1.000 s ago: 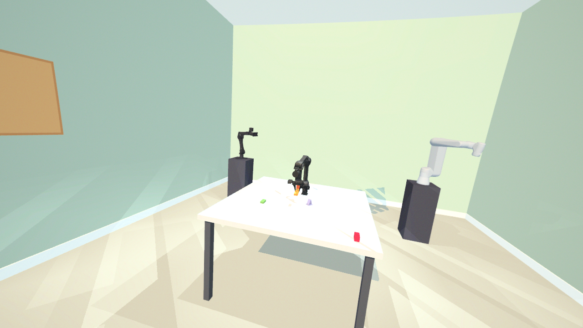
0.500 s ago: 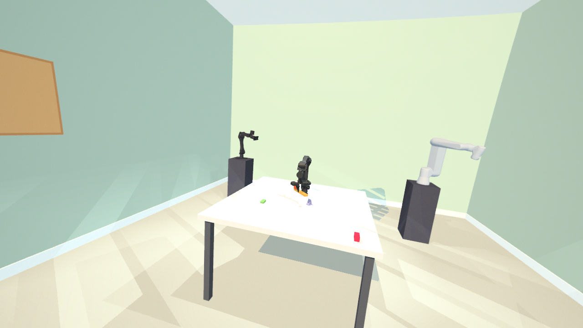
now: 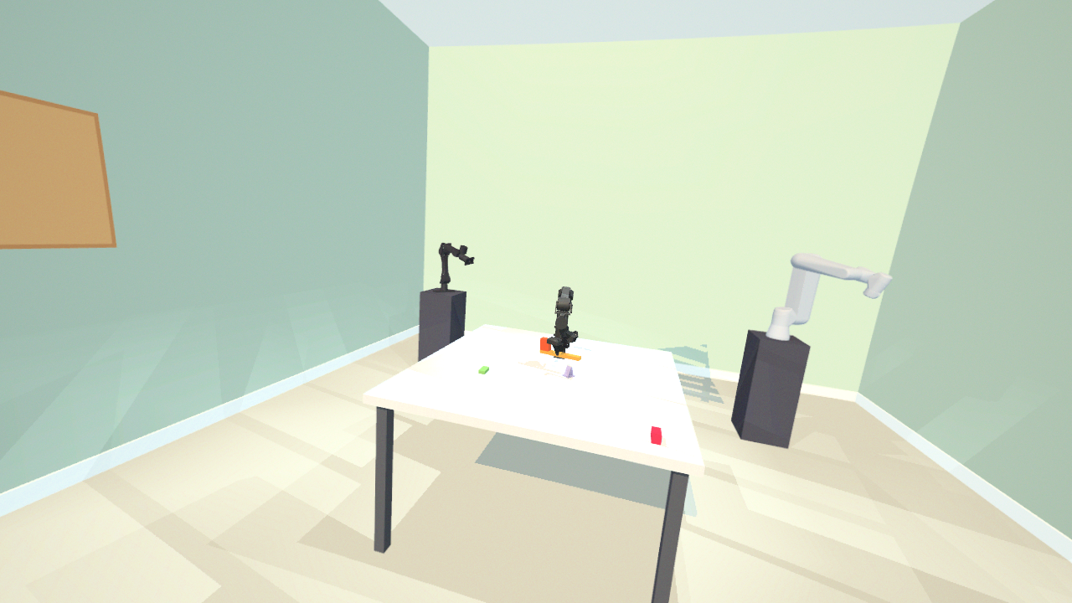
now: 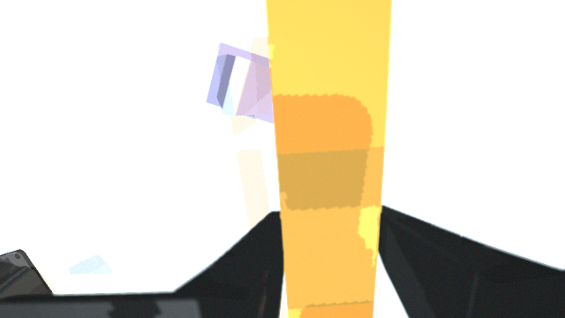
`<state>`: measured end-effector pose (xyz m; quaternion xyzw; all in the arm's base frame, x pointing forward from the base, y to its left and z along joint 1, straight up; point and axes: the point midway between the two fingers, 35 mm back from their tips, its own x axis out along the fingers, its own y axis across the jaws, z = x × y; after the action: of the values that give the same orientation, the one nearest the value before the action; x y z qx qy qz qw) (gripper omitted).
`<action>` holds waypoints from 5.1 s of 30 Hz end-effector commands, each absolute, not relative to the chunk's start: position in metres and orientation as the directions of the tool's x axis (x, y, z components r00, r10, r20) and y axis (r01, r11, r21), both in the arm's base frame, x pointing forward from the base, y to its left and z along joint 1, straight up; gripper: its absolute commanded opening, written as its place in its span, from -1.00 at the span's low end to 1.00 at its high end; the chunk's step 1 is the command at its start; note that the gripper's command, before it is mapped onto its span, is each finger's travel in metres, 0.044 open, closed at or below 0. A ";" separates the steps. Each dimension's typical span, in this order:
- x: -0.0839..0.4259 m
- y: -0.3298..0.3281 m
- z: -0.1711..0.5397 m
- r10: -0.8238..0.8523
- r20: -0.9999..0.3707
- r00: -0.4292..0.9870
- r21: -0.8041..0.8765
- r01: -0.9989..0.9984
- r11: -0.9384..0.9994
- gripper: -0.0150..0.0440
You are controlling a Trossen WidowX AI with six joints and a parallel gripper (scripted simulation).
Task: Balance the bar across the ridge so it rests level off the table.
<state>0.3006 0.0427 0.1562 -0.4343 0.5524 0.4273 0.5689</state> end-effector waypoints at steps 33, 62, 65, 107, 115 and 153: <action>0.256 0.121 0.156 0.013 -1.000 0.028 -0.027 -0.591 -0.806 -0.49; 0.253 0.117 0.115 0.013 -1.000 0.027 -0.026 -0.591 -0.806 -0.49; 0.254 0.117 0.115 0.013 -1.000 0.027 -0.026 -0.591 -0.806 -0.49; 0.254 0.117 0.112 0.013 -1.000 0.027 -0.026 -0.591 -0.806 -0.49; 0.254 0.117 0.111 0.013 -1.000 0.027 -0.026 -0.591 -0.806 -0.49; 0.254 0.117 0.108 0.013 -1.000 0.027 -0.026 -0.591 -0.806 -0.49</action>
<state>0.2532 0.1170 0.1090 -0.6784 0.2136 0.6647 0.2287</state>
